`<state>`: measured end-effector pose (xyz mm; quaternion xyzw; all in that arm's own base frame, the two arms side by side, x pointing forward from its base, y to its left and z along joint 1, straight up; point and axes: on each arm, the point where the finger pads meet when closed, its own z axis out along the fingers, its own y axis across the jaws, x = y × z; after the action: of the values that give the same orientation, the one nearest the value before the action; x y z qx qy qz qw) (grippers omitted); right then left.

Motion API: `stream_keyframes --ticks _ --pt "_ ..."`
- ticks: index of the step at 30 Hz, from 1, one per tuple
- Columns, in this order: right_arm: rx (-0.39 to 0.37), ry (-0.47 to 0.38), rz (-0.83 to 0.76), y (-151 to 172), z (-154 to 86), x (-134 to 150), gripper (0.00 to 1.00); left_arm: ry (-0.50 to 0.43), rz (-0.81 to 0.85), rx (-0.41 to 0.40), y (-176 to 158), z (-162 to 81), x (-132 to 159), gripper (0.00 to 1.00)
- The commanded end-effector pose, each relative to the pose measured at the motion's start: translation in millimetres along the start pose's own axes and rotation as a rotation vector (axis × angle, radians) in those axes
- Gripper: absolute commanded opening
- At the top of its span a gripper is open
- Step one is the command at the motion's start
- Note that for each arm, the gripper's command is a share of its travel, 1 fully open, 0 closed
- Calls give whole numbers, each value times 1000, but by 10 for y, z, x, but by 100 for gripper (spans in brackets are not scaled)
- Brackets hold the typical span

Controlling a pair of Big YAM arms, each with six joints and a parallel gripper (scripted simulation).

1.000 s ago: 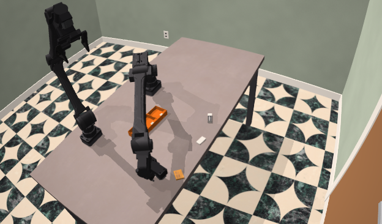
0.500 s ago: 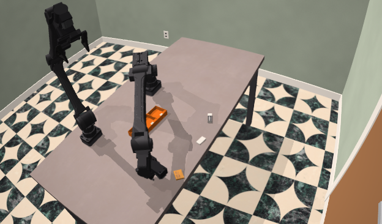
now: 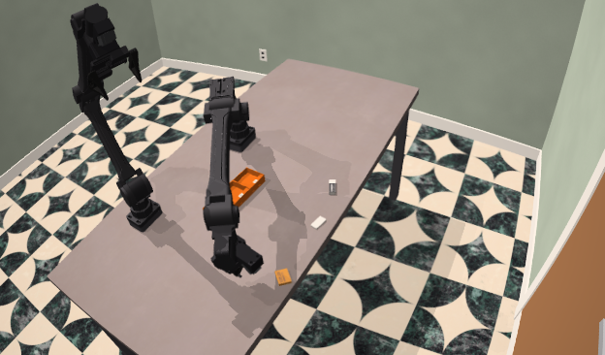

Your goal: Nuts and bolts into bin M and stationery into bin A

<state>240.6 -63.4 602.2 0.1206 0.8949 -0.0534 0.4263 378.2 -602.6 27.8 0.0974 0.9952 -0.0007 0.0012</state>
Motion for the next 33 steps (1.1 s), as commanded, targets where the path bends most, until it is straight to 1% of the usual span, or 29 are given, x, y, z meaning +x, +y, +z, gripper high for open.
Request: stream_keyframes --ticks 1,3,4,6,7,8,15,16,17,18,20,25,27,33 --pt "2 1 -7 -15 -46 28 100 -30 1 34 -89 -278 -148 10" --pt "2 1 -7 -15 -46 28 100 -26 1 30 -86 -242 -146 10" --pt "2 1 -7 -15 -46 28 100 -8 0 11 -23 -156 -86 10" --pt "2 1 -7 -15 -46 28 100 1 0 2 -2 -93 -66 10" --pt "2 1 -7 -15 -46 28 100 0 0 3 -4 -99 -68 10" --pt "2 1 -7 -15 -46 28 100 -26 0 29 -77 -252 -86 10" --pt "2 1 -7 -15 -46 28 100 -26 0 29 -77 -255 -86 10" --pt "2 1 -7 -15 -46 28 100 6 0 -3 9 83 -46 10" --pt "2 1 -7 -15 -46 28 100 6 0 -3 11 86 -46 10" --pt "2 1 -7 -15 -46 28 100 -31 1 36 -22 -281 1 10" --pt "2 1 -7 -15 -46 28 100 -30 0 36 0 -273 150 10" --pt "2 1 -7 -15 -46 28 100 -29 0 35 176 -255 395 10" --pt "2 1 -7 -15 -46 28 100 -29 0 35 176 -255 395 10" --pt "2 1 -7 -15 -46 28 100 -27 -3 34 400 -234 673 10"
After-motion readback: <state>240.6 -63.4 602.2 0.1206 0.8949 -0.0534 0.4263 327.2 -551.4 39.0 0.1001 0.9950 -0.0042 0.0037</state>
